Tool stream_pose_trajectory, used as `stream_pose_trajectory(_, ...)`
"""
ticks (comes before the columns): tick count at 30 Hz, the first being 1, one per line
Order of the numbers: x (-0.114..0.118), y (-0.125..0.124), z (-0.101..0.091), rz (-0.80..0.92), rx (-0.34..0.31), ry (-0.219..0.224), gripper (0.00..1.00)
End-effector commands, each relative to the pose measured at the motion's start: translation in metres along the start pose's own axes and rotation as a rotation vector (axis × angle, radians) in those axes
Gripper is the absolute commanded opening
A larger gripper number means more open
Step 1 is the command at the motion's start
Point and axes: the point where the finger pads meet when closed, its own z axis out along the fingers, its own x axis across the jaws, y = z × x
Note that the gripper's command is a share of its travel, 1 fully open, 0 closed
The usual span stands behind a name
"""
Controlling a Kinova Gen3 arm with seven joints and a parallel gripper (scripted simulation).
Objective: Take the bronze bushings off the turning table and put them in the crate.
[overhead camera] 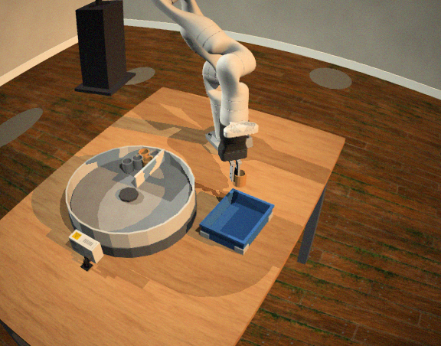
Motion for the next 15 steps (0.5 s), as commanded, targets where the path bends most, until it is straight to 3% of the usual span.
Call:
stream_pose_trajectory(1, -0.003, 0.0, 0.001, -0.006, -0.001, -0.004, 0.0)
stream_pose_trajectory(7, -0.003, 0.0, 0.001, -0.006, -0.001, -0.004, 0.0)
stream_pose_trajectory(12, -0.003, 0.0, 0.023, -0.007, -0.001, -0.005, 0.0)
stream_pose_trajectory(15, -0.003, 0.0, 0.023, -0.007, -0.001, -0.005, 0.0)
